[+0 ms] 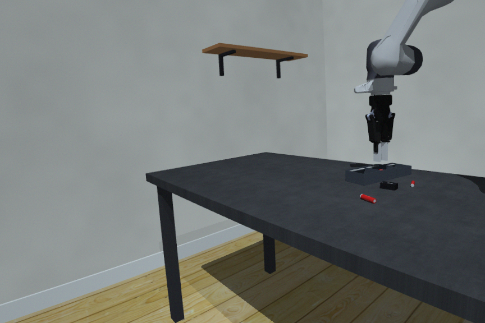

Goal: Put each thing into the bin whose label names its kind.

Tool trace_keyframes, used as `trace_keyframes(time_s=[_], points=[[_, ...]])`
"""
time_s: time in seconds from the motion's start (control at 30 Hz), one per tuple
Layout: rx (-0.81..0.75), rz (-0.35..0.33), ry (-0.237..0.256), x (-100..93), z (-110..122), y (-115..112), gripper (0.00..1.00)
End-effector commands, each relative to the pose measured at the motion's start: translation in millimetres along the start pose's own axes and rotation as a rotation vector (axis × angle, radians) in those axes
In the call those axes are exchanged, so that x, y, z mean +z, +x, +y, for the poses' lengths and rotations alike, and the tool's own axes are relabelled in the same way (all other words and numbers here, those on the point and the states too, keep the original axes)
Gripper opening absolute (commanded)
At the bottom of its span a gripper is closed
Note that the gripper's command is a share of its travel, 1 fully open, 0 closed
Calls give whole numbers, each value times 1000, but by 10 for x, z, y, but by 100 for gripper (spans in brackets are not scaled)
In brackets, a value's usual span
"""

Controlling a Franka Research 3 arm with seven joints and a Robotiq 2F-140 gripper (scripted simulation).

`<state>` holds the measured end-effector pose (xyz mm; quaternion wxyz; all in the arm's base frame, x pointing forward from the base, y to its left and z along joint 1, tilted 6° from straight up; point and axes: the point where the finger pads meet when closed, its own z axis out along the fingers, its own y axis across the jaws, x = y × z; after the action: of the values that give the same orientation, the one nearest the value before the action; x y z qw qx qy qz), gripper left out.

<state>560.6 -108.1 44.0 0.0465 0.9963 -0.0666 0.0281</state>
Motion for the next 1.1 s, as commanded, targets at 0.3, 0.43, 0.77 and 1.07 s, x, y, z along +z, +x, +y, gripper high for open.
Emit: trace_keyframes(time_s=[0.3, 0.43, 0.77, 1.07], points=[[3, -4, 1, 0, -12, -15, 19], [3, -4, 1, 0, -12, -15, 19], [3, -4, 1, 0, -20, -43, 19], [3, -4, 1, -160, -19, -42, 100]])
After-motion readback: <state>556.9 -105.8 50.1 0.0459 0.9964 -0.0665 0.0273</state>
